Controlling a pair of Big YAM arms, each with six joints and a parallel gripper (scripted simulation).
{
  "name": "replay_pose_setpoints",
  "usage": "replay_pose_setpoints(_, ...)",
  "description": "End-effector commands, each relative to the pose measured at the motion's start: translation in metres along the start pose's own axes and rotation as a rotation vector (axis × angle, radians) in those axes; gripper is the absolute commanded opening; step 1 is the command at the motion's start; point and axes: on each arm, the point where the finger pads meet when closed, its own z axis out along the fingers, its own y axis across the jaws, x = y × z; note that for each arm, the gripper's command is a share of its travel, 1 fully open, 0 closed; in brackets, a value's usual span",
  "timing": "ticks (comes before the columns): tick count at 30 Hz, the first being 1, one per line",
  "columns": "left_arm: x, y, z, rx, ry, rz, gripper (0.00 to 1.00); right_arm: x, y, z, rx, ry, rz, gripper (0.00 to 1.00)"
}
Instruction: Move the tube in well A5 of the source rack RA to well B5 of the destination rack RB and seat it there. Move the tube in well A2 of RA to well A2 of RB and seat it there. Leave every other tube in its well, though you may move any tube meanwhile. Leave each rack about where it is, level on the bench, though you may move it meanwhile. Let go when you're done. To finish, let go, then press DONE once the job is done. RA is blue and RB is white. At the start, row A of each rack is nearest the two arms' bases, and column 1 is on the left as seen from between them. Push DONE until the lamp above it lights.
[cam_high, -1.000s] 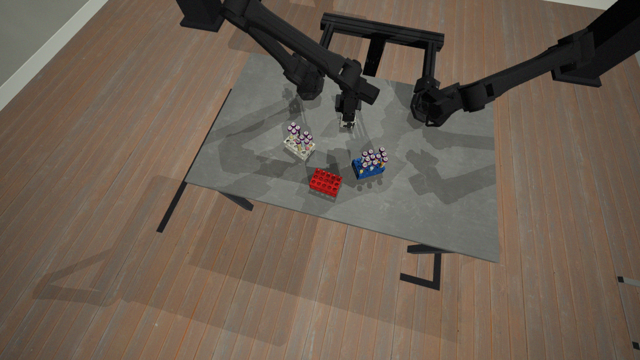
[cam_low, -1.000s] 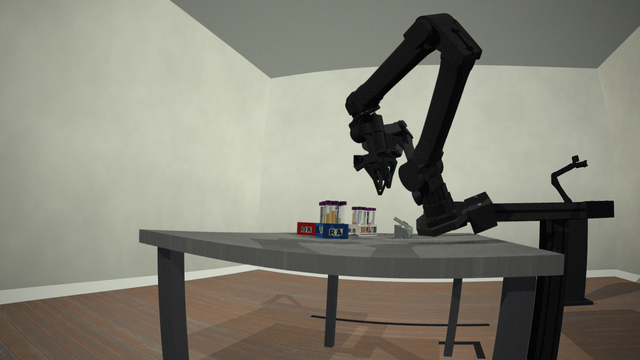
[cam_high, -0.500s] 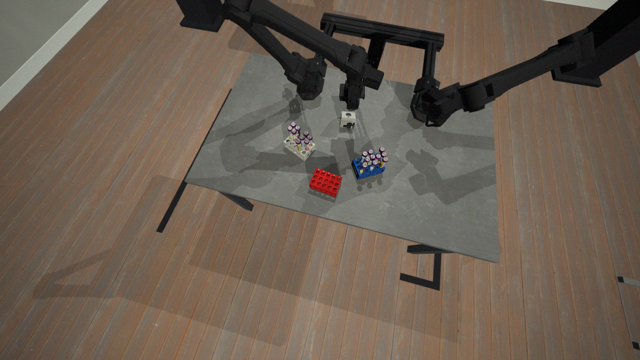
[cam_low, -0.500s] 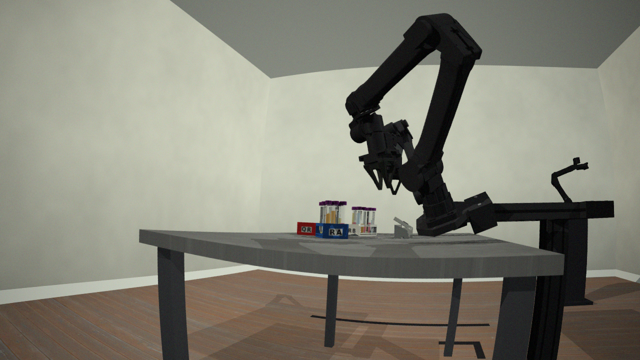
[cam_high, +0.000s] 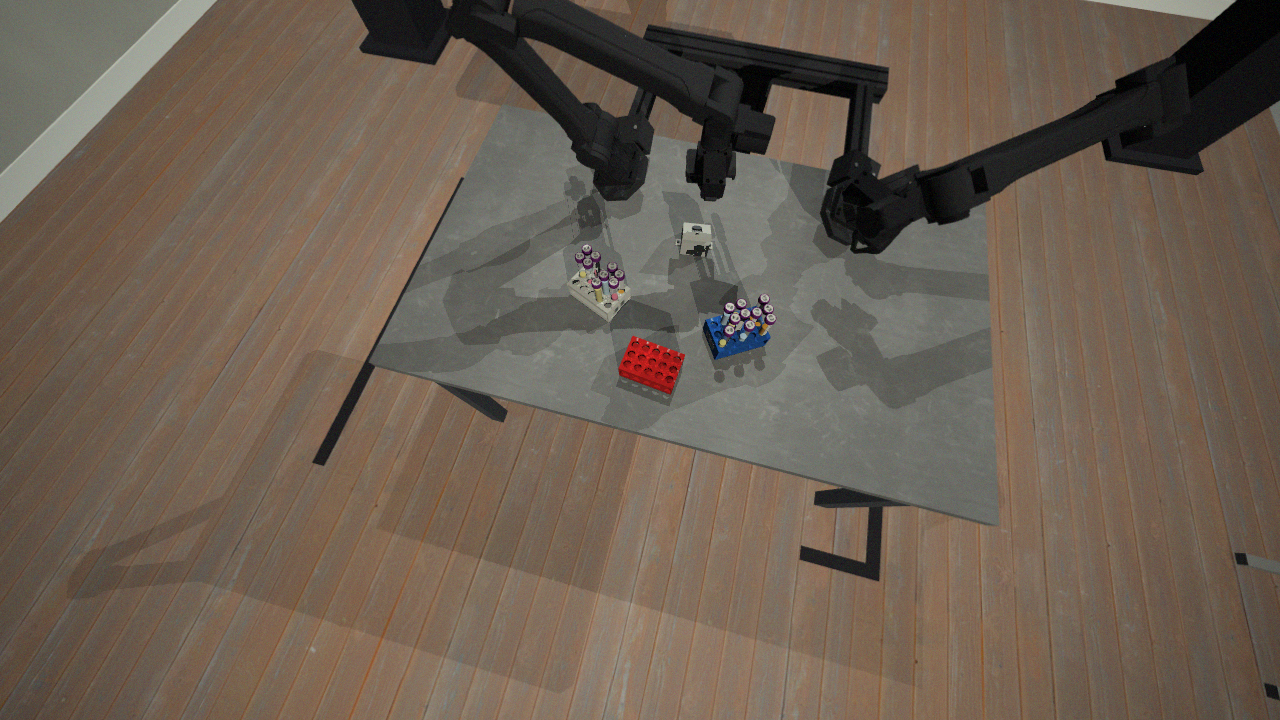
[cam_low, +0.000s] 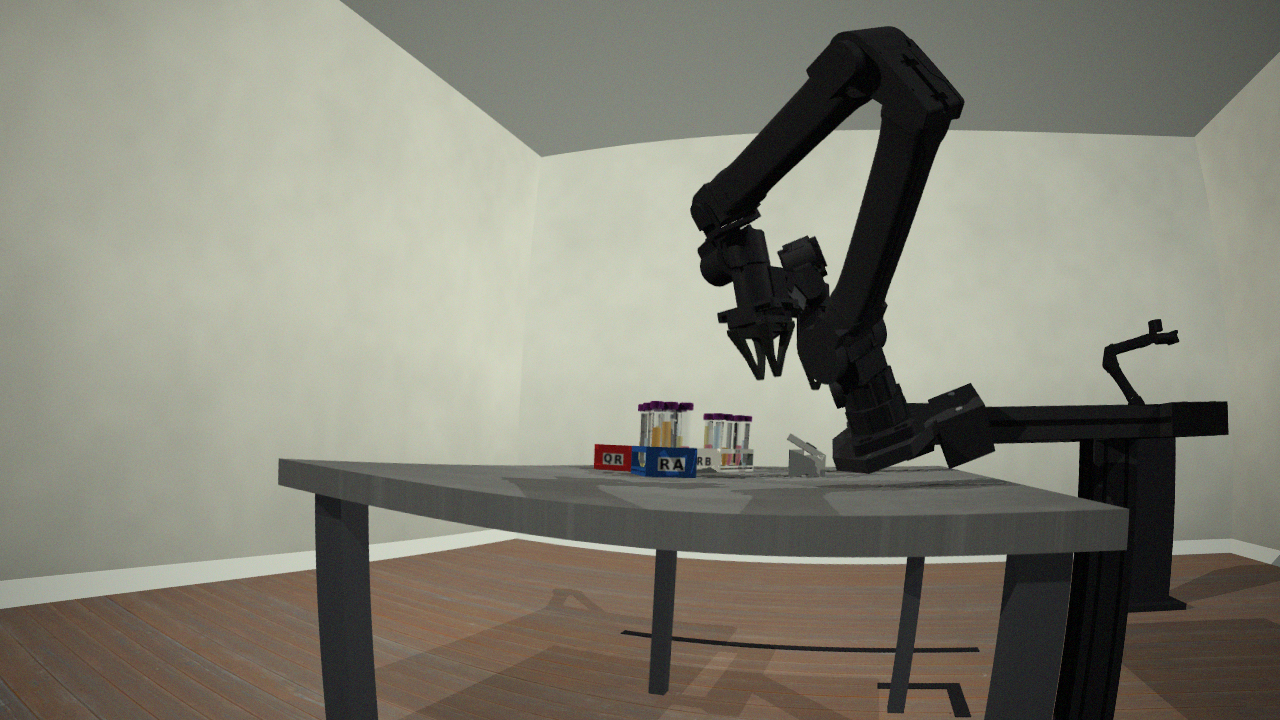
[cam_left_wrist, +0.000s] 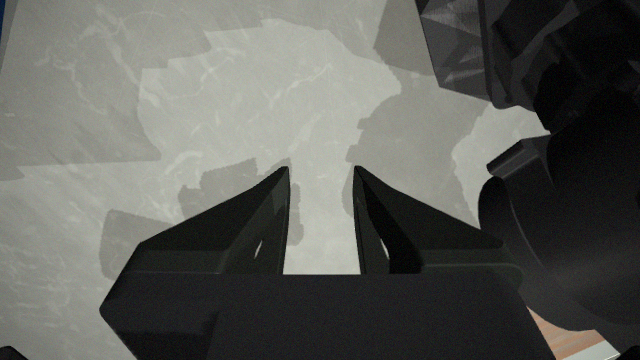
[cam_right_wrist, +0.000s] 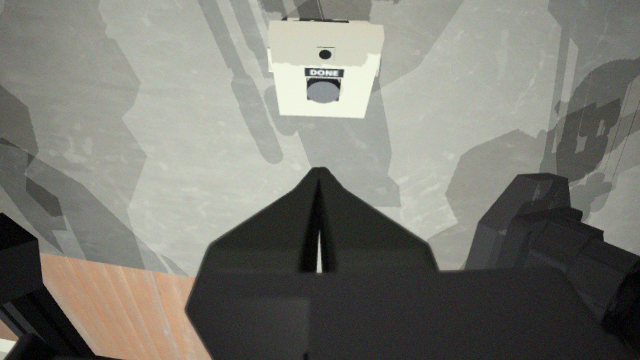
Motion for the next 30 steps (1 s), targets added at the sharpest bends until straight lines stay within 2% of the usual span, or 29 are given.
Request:
replay_pose_setpoints(1,0.001,0.008,-0.010,-0.024,-0.009,-0.009,0.30,0.007,0.002,0.007,0.007,0.000,0.034,0.00)
replay_pose_setpoints(8,0.001,0.008,-0.010,-0.024,-0.009,-0.009,0.30,-0.005,-0.004,0.025,0.016,0.006,0.036,0.00)
replay_pose_setpoints(30,0.001,0.008,-0.010,-0.024,-0.009,-0.009,0.30,-0.004,-0.005,0.067,0.017,0.007,0.036,0.00)
